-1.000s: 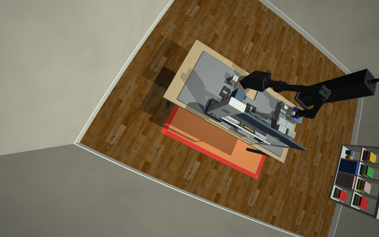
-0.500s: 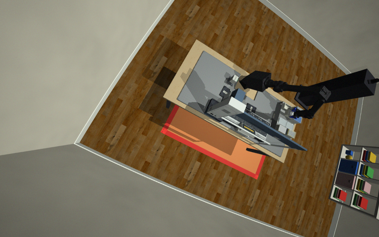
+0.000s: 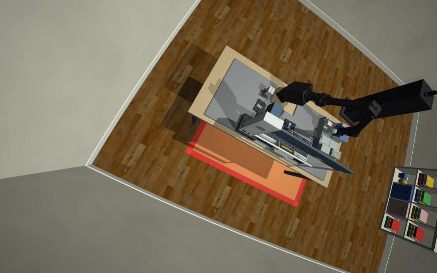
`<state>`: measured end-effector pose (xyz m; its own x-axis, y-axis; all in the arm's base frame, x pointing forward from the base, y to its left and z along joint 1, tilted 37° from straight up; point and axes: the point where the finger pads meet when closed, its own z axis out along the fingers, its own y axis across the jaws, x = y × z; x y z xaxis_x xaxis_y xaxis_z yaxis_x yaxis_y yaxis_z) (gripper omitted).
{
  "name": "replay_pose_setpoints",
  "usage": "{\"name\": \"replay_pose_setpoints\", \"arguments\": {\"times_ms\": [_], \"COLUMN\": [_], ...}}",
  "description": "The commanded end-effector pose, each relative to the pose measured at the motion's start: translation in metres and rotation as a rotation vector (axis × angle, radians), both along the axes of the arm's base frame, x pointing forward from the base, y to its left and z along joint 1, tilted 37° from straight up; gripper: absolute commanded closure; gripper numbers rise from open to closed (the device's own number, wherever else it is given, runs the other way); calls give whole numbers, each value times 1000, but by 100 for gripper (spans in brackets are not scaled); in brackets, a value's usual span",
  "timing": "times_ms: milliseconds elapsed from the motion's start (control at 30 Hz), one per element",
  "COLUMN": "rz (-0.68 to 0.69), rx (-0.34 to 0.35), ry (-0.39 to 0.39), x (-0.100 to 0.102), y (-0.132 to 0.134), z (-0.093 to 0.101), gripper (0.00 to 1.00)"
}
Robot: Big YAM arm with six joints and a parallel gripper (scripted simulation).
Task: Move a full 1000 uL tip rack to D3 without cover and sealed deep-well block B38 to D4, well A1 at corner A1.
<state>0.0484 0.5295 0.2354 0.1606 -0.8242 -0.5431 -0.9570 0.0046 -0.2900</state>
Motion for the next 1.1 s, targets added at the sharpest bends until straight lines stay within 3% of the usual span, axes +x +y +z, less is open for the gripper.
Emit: {"name": "replay_pose_setpoints", "arguments": {"times_ms": [0, 233, 267, 300, 600, 667, 700, 1067], "rz": [4, 3, 5, 5, 6, 8, 6, 6], "rx": [-2, 6, 29, 14, -3, -4, 30, 30], "ry": [-4, -5, -6, -5, -5, -5, -2, -2], "x": [5, 8, 7, 8, 11, 10, 6, 6], "y": [5, 12, 10, 13, 19, 19, 22, 23], "z": [-7, -10, 2, -8, -29, -25, -8, -8], "gripper": [100, 100, 100, 100, 100, 100, 100, 100]}}
